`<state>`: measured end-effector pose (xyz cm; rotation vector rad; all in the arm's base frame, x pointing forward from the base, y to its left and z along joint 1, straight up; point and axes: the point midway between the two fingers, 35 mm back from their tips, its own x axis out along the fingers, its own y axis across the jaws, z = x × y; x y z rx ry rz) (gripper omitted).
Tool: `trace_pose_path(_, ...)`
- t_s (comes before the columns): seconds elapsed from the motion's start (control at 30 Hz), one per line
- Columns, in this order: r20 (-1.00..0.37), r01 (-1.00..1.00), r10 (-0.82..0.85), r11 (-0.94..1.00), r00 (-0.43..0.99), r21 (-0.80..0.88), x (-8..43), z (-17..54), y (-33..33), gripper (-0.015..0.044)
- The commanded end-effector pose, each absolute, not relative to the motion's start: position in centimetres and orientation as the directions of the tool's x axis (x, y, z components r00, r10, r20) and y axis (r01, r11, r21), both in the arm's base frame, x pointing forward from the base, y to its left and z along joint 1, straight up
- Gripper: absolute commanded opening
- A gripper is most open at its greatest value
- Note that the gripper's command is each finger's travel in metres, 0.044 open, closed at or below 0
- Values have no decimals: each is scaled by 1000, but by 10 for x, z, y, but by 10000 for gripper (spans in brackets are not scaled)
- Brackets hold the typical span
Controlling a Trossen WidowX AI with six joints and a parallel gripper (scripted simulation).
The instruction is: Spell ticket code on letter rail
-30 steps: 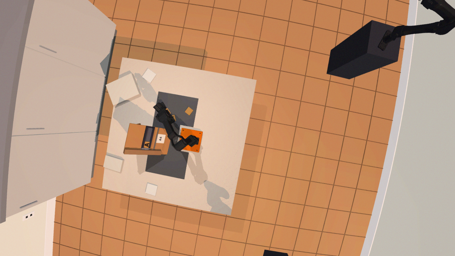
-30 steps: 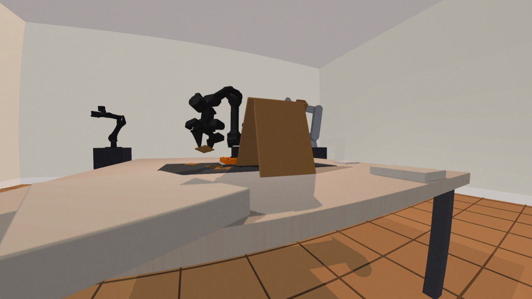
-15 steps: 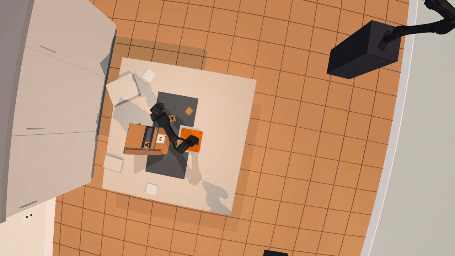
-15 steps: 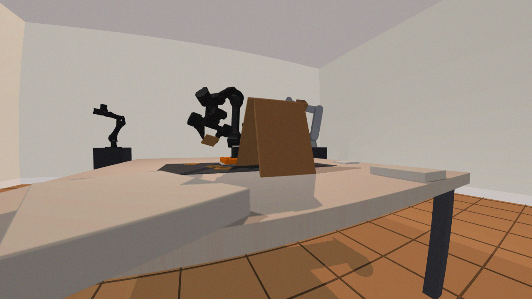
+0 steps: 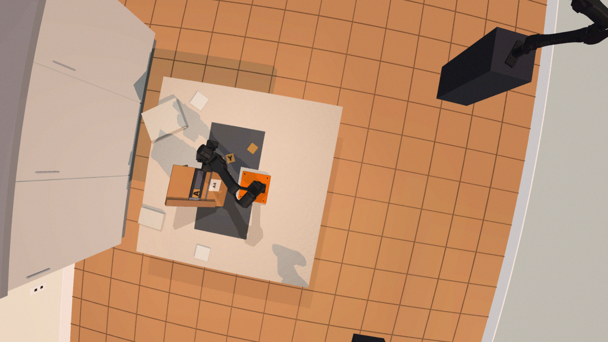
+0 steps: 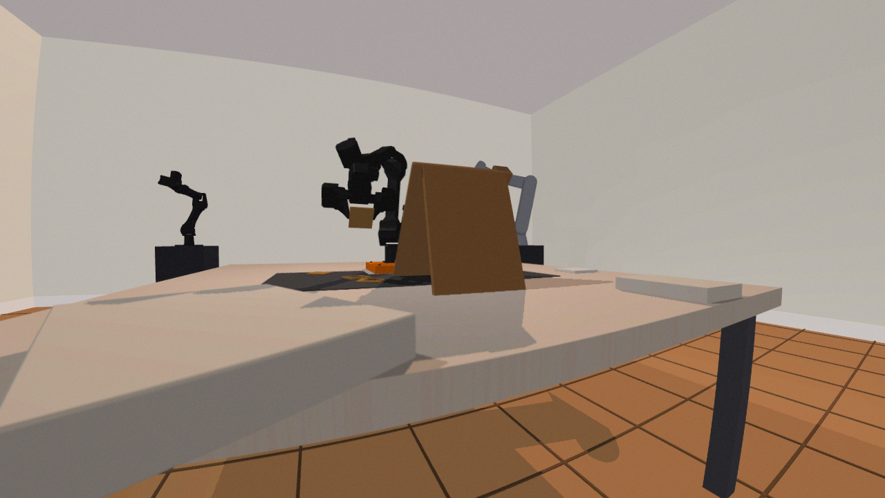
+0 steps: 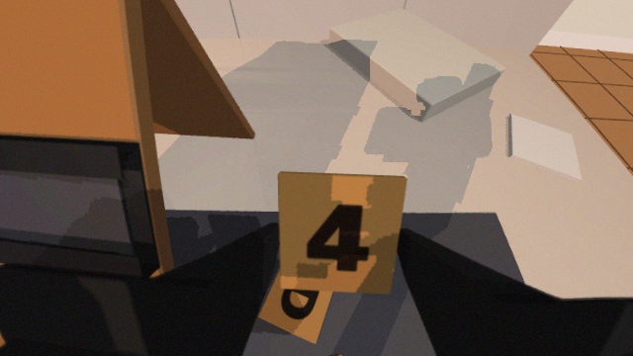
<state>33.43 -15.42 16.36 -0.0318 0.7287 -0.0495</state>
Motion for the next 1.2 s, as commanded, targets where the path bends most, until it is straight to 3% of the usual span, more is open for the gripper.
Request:
trace_pose_path(0.0,-653,51,-49,999,756,-16,335,166,-151,0)
trace_pose_path(1.17,-653,51,-48,999,756,-14,335,165,-138,0)
